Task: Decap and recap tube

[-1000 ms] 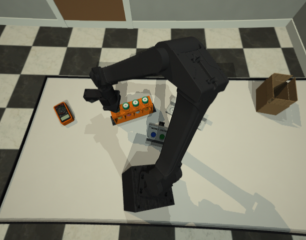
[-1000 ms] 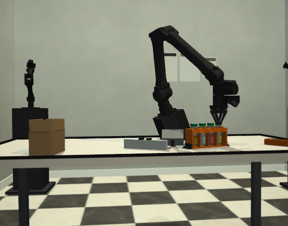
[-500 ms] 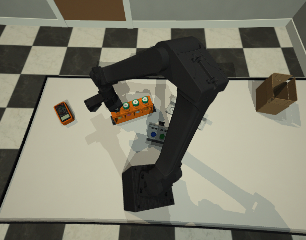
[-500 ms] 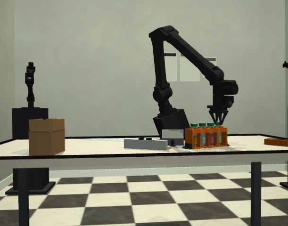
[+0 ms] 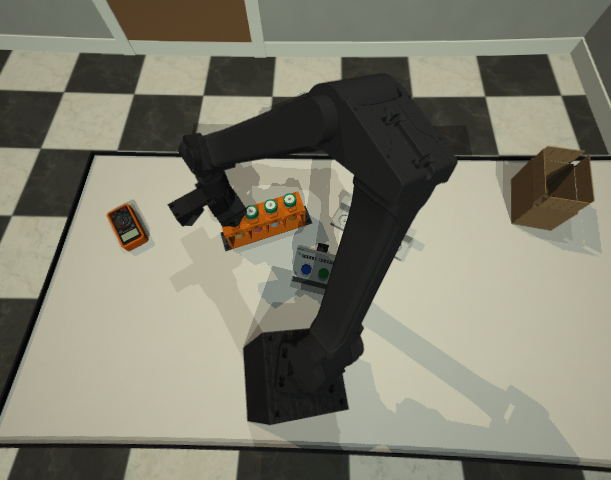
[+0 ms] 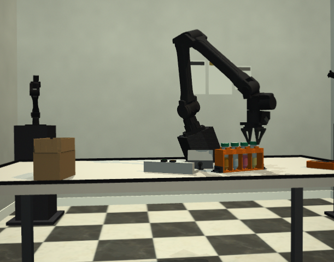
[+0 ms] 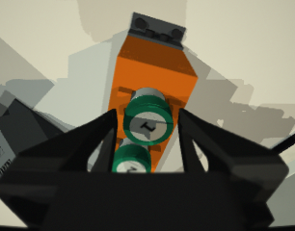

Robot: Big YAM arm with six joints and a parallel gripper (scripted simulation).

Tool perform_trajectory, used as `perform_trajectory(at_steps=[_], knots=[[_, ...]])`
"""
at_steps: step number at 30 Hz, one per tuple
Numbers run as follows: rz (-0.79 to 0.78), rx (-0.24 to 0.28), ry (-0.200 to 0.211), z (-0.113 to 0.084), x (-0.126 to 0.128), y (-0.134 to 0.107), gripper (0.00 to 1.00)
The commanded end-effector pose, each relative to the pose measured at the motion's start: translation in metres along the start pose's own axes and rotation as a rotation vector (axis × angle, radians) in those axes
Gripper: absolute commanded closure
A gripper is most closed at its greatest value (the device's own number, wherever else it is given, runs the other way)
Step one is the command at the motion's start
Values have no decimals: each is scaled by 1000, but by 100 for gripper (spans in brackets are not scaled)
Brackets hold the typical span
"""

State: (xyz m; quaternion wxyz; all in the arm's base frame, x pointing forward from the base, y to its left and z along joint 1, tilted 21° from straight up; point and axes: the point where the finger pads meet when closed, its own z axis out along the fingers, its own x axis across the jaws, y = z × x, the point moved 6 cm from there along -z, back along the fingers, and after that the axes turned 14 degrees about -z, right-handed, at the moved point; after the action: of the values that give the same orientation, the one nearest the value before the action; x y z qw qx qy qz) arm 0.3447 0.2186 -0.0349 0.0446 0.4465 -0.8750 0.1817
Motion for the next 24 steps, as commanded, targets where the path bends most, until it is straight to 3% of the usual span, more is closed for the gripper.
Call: perform_trajectory(at_steps=[1, 2, 5, 15, 17, 19, 24], knots=[[-1, 7, -28, -9, -10, -5, 51], [107, 9, -48, -19, -14, -13, 51], [344, 7, -54, -24, -18, -13, 51], [754, -3, -60, -28, -19, -10, 51], [754, -3, -60, -28, -19, -10, 51], [904, -8, -59, -30, -20, -8, 51], [1088, -13, -62, -30, -20, -7, 51]])
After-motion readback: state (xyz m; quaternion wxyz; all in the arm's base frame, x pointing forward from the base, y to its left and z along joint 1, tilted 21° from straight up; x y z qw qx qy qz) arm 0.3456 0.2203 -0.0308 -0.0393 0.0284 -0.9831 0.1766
